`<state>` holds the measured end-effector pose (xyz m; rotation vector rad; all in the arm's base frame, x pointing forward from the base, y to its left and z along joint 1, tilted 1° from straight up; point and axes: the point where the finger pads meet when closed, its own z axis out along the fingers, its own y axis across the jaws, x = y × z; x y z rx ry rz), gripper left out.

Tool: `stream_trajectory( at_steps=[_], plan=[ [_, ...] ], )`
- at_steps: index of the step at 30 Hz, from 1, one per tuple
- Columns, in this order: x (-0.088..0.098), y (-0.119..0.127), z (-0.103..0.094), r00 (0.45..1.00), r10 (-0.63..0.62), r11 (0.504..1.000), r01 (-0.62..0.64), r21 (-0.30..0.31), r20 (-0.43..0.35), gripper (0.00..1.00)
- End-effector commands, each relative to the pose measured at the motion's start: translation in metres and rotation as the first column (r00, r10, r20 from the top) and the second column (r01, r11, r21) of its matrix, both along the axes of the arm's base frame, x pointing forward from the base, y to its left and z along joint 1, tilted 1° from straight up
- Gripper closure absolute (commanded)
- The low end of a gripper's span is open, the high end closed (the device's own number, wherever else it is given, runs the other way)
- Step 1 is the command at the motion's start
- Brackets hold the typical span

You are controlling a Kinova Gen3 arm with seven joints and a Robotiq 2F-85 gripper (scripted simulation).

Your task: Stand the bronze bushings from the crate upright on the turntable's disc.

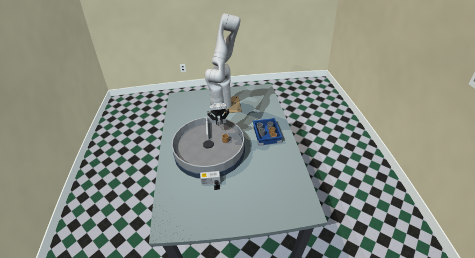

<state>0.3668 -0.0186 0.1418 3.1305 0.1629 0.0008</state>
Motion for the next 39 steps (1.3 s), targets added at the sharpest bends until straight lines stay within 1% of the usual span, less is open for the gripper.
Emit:
stream_trajectory(
  at_steps=[1, 16, 19, 21, 25, 27, 28, 32, 34, 39],
  plan=[
    [0.000, 0.000, 0.003, 1.000, -0.002, 1.000, 0.002, -0.001, 0.000, 0.86],
    [0.000, 0.000, 0.002, 1.000, -0.002, 1.000, 0.002, -0.001, 0.000, 0.88],
    [-0.001, 0.004, 0.002, 1.000, -0.003, 1.000, 0.003, -0.001, -0.002, 0.88],
    [-0.003, 0.012, 0.001, 1.000, -0.003, 1.000, 0.003, -0.001, -0.004, 0.88],
    [-0.007, 0.038, 0.001, 1.000, -0.019, 1.000, 0.019, -0.001, -0.005, 0.88],
    [-0.007, 0.038, 0.001, 1.000, -0.019, 1.000, 0.019, -0.001, -0.005, 0.88],
    [-0.008, 0.047, 0.000, 1.000, -0.003, 1.000, 0.003, -0.001, -0.005, 0.88],
    [-0.016, 0.091, -0.001, 1.000, -0.019, 1.000, 0.019, -0.002, -0.005, 0.88],
    [-0.014, 0.109, 0.000, 1.000, -0.017, 1.000, 0.017, -0.001, 0.001, 0.88],
    [-0.020, 0.155, -0.001, 1.000, -0.010, 1.000, 0.010, -0.001, 0.001, 0.88]
  ],
)
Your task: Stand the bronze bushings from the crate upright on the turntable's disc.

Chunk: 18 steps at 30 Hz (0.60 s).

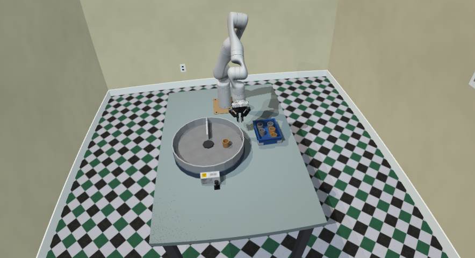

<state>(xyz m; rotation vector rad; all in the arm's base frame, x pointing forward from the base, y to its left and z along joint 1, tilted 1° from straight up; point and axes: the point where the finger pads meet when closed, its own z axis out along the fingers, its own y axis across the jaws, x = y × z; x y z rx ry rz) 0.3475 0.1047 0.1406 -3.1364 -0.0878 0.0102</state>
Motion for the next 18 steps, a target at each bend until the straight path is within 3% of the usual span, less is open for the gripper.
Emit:
stream_trajectory(
  at_steps=[1, 5, 8, 18],
  plan=[
    [-0.003, 0.042, 0.000, 0.999, 0.044, 0.999, -0.044, -0.012, 0.008, 0.88],
    [-0.005, 0.053, -0.001, 0.999, 0.047, 0.999, -0.047, -0.012, 0.008, 0.88],
    [-0.007, 0.094, 0.000, 0.999, 0.039, 0.999, -0.039, -0.013, 0.008, 0.88],
    [-0.018, 0.180, -0.002, 0.999, 0.048, 0.999, -0.048, -0.013, 0.007, 0.88]
  ],
)
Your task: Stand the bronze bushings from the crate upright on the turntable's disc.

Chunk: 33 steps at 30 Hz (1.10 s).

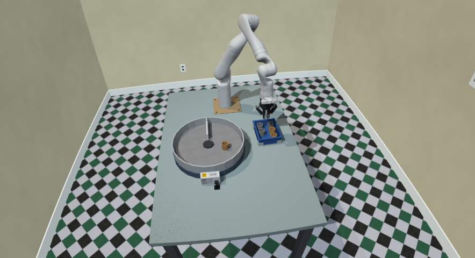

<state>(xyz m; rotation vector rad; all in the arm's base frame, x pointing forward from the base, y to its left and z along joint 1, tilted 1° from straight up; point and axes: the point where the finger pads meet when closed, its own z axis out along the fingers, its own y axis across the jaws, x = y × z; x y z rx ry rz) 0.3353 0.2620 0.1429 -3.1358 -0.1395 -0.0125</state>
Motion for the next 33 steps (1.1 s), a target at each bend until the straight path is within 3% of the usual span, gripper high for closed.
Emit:
stream_trajectory(
  at_steps=[1, 33],
  plan=[
    [-0.0065, 0.0261, -0.0043, 1.000, 0.015, 1.000, -0.015, -0.012, -0.007, 0.88],
    [-0.0087, 0.0294, -0.0052, 1.000, 0.013, 1.000, -0.013, -0.014, -0.010, 0.88]
  ],
)
